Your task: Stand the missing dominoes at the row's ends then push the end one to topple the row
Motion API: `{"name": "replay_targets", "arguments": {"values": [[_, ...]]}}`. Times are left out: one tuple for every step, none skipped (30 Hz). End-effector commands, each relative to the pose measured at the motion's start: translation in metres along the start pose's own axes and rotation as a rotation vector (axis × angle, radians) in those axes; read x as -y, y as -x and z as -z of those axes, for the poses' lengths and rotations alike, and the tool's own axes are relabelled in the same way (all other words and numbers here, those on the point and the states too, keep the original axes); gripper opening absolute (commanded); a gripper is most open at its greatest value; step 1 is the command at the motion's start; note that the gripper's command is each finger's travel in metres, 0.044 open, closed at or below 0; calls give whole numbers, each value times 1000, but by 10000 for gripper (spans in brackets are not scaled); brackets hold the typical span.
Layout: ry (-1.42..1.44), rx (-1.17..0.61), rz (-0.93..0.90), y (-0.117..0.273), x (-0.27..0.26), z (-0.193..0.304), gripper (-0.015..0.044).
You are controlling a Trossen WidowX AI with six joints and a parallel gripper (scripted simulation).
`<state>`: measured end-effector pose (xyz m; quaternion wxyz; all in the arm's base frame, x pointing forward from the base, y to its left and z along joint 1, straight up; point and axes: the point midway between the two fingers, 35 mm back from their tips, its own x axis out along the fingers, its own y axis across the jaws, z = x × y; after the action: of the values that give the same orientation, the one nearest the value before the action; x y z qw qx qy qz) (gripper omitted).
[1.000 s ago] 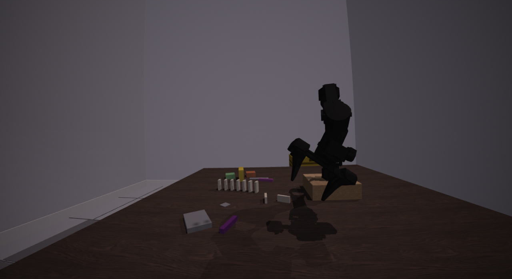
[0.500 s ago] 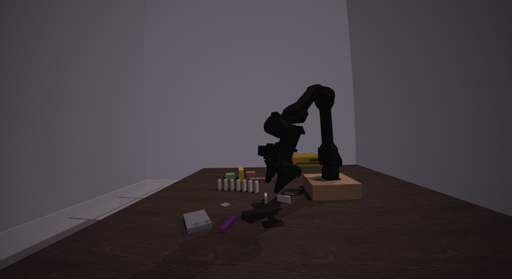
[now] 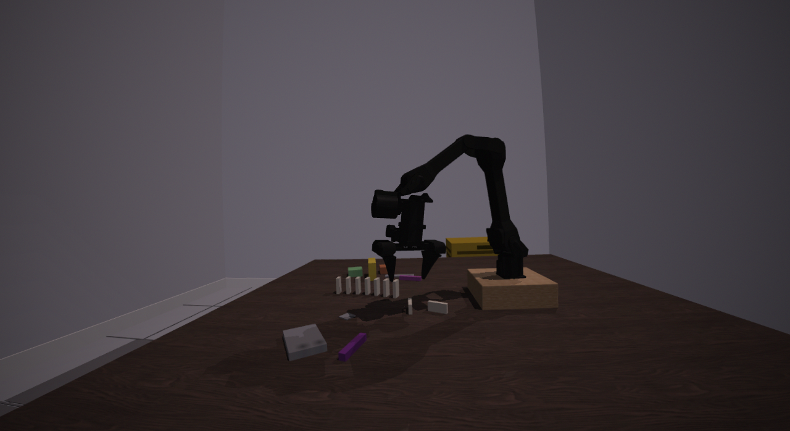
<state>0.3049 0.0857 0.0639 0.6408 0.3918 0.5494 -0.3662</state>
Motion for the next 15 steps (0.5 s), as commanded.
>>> {"name": "replay_targets", "arguments": {"values": [[-467,-58,95,-2,18,-32,440],[-467,-58,95,-2,18,-32,440],[-467,-58,95,-2,18,-32,440],[-467,-58,95,-2,18,-32,440],[-467,-58,95,-2,18,-32,440],[-467,-58,95,-2,18,-32,440],[-467,-58,95,-2,18,-32,440],[-467,-58,95,-2,18,-32,440],[-467,-58,95,-4,18,-32,440],[-467,-58,95,-10,18,-32,440],[-467,-58,95,-19,18,-31,440],[-467,-58,95,-30,19,-30,440],[-467,-58,95,-41,20,-30,440],[-467,-58,95,-52,21,-29,440],[-467,-58,95,-60,22,-28,440]]}}
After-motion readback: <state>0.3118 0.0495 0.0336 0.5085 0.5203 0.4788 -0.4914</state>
